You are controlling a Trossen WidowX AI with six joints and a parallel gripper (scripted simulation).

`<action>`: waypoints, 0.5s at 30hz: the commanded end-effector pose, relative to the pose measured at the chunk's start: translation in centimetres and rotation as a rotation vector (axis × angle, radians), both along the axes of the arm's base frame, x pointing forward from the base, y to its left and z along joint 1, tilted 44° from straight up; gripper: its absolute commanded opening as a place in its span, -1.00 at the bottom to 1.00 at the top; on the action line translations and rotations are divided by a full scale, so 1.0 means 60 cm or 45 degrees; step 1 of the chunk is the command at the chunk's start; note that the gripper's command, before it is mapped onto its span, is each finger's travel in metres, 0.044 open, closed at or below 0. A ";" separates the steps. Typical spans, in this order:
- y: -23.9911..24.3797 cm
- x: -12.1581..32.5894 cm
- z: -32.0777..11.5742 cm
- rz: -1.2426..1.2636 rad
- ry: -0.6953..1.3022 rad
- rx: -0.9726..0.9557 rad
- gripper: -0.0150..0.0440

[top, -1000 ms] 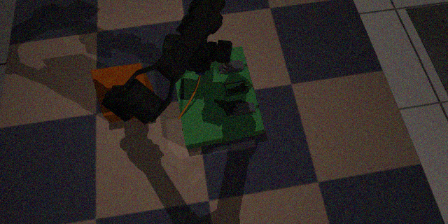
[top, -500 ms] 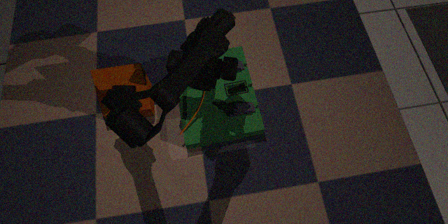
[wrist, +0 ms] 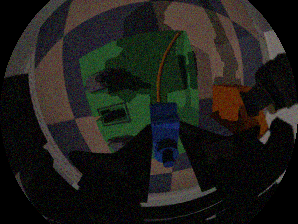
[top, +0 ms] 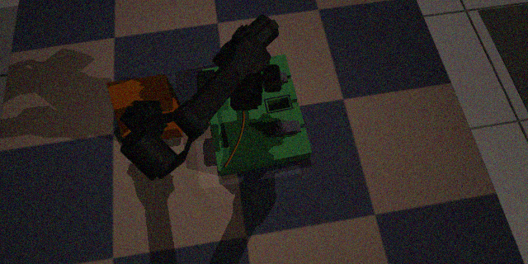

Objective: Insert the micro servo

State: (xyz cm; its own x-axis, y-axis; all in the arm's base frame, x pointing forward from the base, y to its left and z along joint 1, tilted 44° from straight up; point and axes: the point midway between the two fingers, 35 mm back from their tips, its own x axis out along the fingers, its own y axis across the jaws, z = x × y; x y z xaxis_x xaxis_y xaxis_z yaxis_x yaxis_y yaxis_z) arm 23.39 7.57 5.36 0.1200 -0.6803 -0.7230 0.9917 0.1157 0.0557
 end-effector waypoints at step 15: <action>-0.001 0.000 0.002 0.597 0.559 -0.105 -0.49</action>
State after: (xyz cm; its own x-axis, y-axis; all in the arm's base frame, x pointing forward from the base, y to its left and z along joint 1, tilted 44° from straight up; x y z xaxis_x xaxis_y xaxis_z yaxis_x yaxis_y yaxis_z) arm 23.39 7.56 5.38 0.1203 -0.6803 -0.7230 0.8412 0.4566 -0.2897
